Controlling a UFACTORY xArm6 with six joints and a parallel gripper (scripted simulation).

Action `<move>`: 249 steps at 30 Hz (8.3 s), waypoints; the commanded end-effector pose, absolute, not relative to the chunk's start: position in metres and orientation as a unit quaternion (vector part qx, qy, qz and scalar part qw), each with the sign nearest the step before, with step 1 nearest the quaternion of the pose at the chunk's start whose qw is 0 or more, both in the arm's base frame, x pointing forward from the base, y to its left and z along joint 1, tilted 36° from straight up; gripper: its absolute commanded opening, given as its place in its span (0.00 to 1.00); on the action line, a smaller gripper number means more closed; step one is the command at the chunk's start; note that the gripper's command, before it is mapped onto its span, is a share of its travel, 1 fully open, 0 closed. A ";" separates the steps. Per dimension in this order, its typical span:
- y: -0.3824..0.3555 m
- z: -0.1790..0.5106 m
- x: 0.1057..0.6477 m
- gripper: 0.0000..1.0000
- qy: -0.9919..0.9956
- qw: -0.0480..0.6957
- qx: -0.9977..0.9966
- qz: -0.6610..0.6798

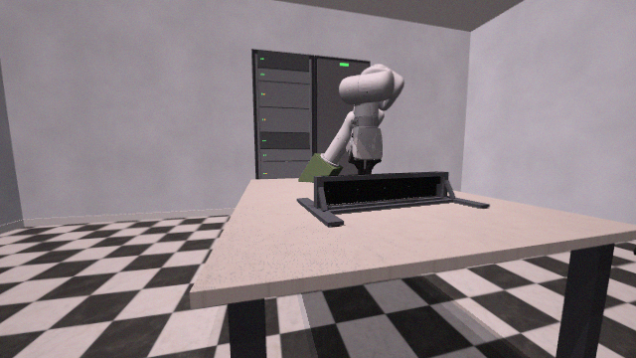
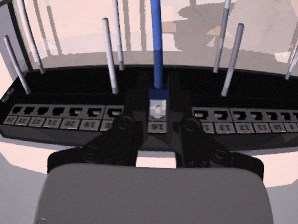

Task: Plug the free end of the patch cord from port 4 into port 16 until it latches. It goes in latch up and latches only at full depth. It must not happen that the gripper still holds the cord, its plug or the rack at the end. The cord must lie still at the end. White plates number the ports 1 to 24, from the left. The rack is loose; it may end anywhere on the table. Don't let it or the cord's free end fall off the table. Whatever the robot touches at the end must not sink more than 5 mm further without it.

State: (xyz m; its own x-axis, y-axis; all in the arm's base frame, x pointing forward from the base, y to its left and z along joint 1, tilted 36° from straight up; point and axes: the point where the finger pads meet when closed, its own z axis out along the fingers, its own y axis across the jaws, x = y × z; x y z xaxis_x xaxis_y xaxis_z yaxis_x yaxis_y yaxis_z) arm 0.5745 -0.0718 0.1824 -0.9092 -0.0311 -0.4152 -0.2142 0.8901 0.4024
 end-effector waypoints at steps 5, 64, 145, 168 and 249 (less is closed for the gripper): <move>-0.073 0.185 0.575 0.00 0.950 0.205 -0.064 0.224; -0.073 0.186 0.579 0.00 0.951 0.204 -0.064 0.224; -0.094 0.225 0.561 0.38 0.951 0.205 -0.064 0.224; -0.109 0.251 0.549 0.38 0.951 0.205 -0.064 0.224; -0.109 0.251 0.549 0.00 0.951 0.205 -0.064 0.224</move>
State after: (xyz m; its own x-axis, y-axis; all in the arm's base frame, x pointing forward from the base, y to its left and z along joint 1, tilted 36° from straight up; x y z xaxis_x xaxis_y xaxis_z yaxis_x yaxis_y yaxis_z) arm 0.5490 -0.1081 0.2494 -0.9091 -0.0310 -0.4155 -0.2141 0.8903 0.4019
